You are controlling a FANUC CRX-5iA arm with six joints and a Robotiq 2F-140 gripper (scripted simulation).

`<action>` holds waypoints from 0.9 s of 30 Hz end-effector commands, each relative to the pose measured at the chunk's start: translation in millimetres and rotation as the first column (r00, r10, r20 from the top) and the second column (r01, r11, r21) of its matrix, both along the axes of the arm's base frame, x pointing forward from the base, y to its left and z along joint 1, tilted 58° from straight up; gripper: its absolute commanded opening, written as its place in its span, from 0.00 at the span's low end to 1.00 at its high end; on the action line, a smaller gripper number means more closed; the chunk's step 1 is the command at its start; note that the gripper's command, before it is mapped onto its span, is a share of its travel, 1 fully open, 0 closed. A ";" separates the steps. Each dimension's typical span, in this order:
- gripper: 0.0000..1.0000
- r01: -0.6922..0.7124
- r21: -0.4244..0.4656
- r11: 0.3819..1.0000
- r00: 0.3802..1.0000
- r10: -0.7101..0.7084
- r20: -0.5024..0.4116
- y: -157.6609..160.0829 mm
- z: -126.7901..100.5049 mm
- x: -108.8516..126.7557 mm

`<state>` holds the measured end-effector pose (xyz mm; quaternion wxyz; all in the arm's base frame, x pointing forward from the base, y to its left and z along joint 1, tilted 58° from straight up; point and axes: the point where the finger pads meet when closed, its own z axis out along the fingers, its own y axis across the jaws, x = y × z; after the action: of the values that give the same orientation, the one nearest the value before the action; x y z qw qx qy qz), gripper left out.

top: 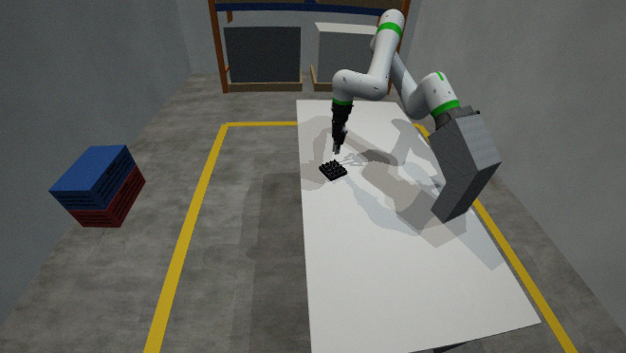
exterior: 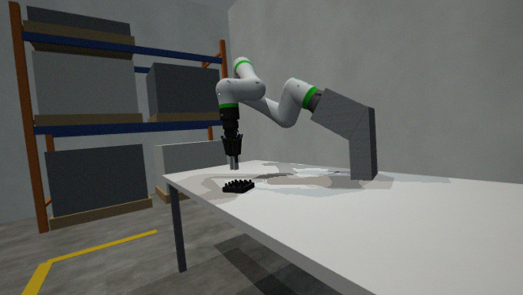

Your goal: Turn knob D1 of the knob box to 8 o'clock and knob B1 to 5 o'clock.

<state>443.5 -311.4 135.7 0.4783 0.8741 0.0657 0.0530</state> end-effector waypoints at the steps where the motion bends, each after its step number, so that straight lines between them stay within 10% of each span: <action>1: 0.12 0.000 0.000 1.000 1.000 0.000 0.001 -1.2 -0.9 0.4; 27: 0.12 0.001 0.000 1.000 1.000 -0.001 0.002 -22.2 -15.5 4.4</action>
<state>447.0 -330.9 122.2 0.4783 0.8741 0.0650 0.0533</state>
